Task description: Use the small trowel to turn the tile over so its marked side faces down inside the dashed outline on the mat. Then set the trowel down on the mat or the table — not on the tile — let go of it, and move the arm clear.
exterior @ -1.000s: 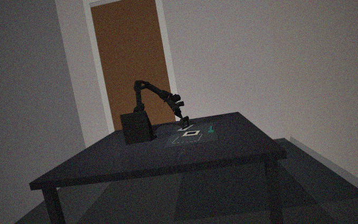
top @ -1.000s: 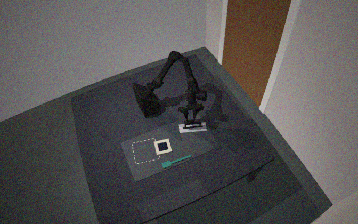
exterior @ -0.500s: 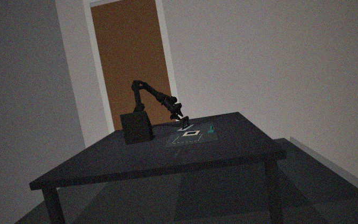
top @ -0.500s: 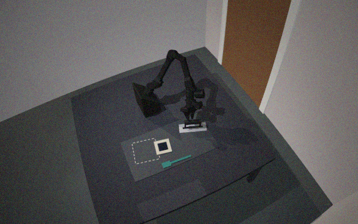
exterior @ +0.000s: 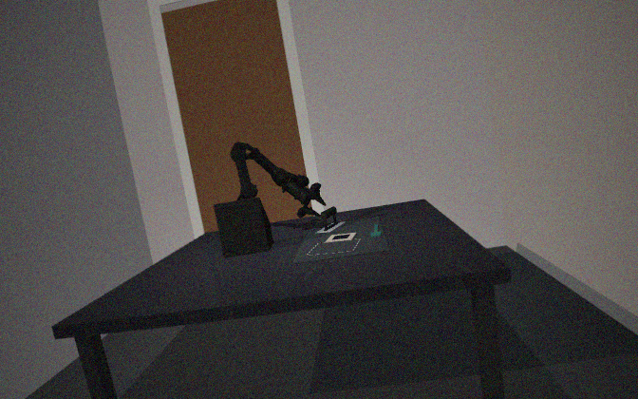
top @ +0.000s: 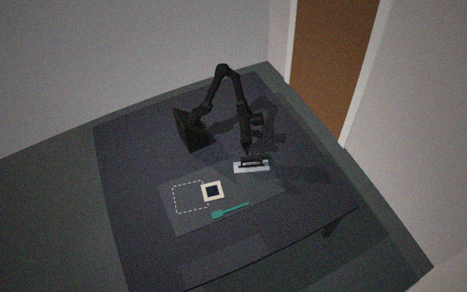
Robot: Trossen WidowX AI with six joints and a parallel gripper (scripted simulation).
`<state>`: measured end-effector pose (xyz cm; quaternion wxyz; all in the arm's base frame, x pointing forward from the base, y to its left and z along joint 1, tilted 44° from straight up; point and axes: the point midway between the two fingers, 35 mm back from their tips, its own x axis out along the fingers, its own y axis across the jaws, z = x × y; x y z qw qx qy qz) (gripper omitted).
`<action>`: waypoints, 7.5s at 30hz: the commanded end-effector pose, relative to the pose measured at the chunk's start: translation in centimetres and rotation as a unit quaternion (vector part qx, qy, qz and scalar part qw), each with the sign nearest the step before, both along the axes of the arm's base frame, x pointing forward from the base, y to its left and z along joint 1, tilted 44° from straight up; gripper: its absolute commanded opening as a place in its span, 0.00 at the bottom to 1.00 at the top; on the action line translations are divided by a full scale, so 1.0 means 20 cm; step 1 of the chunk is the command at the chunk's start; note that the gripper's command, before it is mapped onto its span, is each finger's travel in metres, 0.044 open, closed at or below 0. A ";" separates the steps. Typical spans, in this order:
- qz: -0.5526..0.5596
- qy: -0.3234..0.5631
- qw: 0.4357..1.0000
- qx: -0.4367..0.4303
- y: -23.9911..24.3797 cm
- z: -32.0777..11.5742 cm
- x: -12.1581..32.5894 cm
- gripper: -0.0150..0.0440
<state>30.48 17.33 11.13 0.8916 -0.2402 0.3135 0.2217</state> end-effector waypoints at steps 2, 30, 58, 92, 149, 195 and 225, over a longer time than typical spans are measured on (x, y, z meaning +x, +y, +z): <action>0.012 -0.014 1.000 -0.016 0.00 0.00 -0.01 0.76; 0.019 -0.015 0.999 -0.032 0.05 -0.12 0.14 0.76; 0.023 -0.015 0.999 -0.041 0.07 -0.20 0.21 0.45; 0.022 -0.014 0.999 -0.042 -0.14 0.01 0.20 0.25; 0.071 -0.094 0.993 0.002 -0.42 -0.51 0.63 0.25; 0.071 -0.093 0.993 0.001 -0.56 -0.75 0.57 0.25; 0.084 -0.080 0.992 -0.049 -0.76 -0.64 0.55 0.25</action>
